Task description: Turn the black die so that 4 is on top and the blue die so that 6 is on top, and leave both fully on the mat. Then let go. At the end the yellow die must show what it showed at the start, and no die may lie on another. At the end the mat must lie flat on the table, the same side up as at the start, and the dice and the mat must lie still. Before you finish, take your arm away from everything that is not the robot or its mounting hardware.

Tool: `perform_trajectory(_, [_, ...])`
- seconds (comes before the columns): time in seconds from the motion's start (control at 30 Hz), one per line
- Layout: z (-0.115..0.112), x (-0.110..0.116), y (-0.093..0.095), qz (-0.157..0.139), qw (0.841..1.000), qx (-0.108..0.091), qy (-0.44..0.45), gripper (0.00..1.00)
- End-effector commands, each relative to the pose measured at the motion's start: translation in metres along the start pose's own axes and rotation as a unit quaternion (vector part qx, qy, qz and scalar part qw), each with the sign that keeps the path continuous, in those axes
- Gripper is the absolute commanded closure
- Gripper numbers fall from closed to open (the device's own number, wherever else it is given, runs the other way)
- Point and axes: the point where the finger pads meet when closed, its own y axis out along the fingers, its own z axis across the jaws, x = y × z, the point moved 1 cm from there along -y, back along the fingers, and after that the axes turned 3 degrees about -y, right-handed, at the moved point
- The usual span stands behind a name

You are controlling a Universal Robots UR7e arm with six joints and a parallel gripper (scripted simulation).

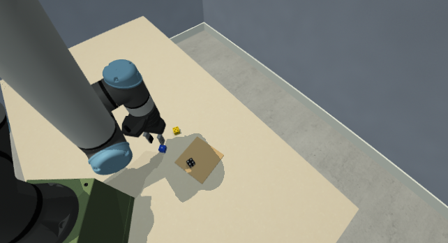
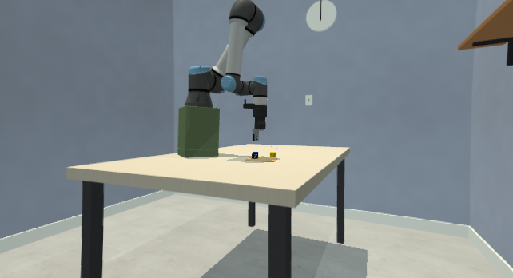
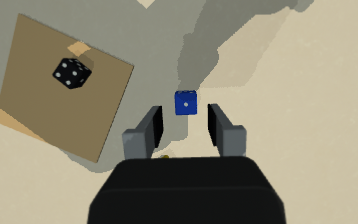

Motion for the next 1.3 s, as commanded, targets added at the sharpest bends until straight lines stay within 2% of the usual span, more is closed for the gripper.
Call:
perform_trajectory(0.0, [0.0,0.0,0.0,0.0,1.0,0.0,0.0,0.21])
perform_trajectory(0.6, [0.0,0.0,0.004,0.0,1.0,0.0,0.0,0.21])
perform_trajectory(1.27, [0.0,0.001,0.028,0.0,1.0,0.0,0.0,0.21])
